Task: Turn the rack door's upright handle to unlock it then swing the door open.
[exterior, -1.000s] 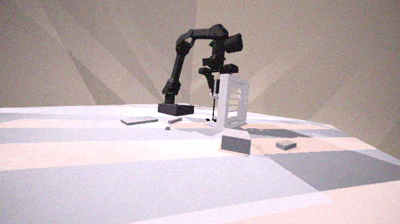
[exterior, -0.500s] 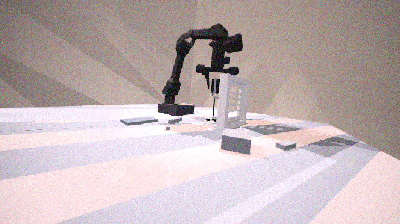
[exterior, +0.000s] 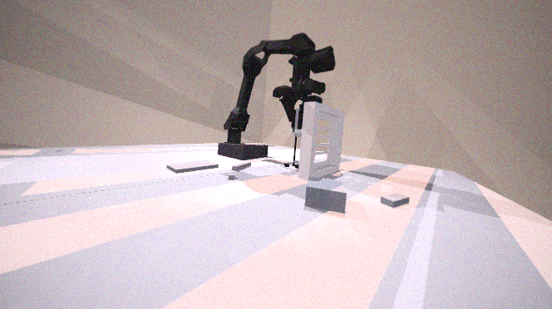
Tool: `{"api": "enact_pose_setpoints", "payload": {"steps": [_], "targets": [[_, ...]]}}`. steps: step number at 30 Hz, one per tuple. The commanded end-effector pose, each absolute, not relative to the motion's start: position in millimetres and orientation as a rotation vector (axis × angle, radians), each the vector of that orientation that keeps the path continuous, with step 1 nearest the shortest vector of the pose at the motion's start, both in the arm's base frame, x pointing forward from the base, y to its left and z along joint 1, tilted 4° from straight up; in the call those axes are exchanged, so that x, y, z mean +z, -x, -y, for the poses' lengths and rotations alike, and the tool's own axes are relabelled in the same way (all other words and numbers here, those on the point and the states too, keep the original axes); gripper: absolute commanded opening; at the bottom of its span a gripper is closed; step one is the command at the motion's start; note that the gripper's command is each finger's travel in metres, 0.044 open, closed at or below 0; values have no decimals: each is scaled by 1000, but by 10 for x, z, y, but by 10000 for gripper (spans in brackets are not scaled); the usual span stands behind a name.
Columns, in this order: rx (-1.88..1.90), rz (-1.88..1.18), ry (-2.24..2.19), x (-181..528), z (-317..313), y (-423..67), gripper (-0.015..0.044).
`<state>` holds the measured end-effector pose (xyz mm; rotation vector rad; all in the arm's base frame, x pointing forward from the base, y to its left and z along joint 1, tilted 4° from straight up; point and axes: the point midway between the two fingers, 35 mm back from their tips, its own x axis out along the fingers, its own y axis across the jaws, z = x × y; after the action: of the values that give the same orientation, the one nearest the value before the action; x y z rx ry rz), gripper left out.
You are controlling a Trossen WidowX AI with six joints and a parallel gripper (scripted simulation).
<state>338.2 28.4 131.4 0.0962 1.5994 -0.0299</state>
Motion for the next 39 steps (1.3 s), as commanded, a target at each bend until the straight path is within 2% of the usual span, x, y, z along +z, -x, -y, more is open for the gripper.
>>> {"api": "enact_pose_setpoints", "payload": {"steps": [1, 18, 34, 39], "targets": [[113, -1600, 35, 1296, -292, -3383, 286], [778, -1452, 684, 1296, -292, -3383, 286], [1371, -1114, 1272, 1296, -292, -3383, 286], [1423, -1072, 1325, 1296, -292, -3383, 286]]}}
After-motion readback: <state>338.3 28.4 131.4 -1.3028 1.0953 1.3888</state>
